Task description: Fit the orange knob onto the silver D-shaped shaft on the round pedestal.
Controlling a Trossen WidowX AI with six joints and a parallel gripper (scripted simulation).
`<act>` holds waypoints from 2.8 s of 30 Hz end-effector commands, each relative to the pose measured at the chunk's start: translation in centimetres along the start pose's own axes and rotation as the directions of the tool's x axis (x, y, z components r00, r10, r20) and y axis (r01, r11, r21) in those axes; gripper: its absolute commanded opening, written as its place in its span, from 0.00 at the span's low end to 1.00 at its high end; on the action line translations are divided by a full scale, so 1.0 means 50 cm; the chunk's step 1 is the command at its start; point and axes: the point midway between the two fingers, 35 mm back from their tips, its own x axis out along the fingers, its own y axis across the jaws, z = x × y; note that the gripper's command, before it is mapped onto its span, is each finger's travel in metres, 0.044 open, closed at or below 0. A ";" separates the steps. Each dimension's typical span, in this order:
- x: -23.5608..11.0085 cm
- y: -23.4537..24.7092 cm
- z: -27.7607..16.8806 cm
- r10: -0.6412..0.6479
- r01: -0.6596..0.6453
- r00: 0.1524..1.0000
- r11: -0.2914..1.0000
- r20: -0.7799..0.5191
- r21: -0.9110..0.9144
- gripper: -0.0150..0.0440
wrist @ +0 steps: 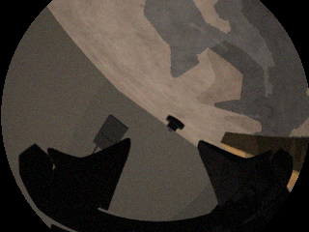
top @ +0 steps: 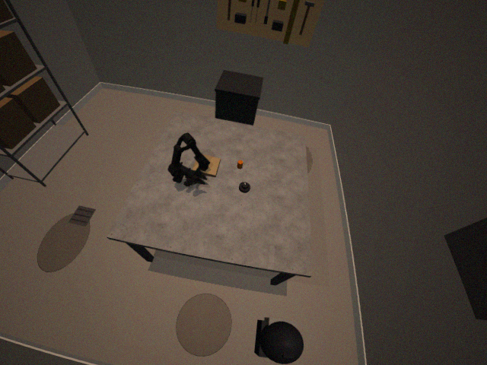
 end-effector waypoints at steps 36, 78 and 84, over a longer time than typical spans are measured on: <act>0.043 0.055 -0.073 -0.539 -0.862 0.326 -0.506 0.777 0.011 1.00; 0.374 -0.158 -0.372 -0.518 -0.869 0.340 -0.492 0.785 0.053 1.00; 0.386 -0.281 -0.467 -0.546 -0.862 0.345 -0.506 0.763 0.028 1.00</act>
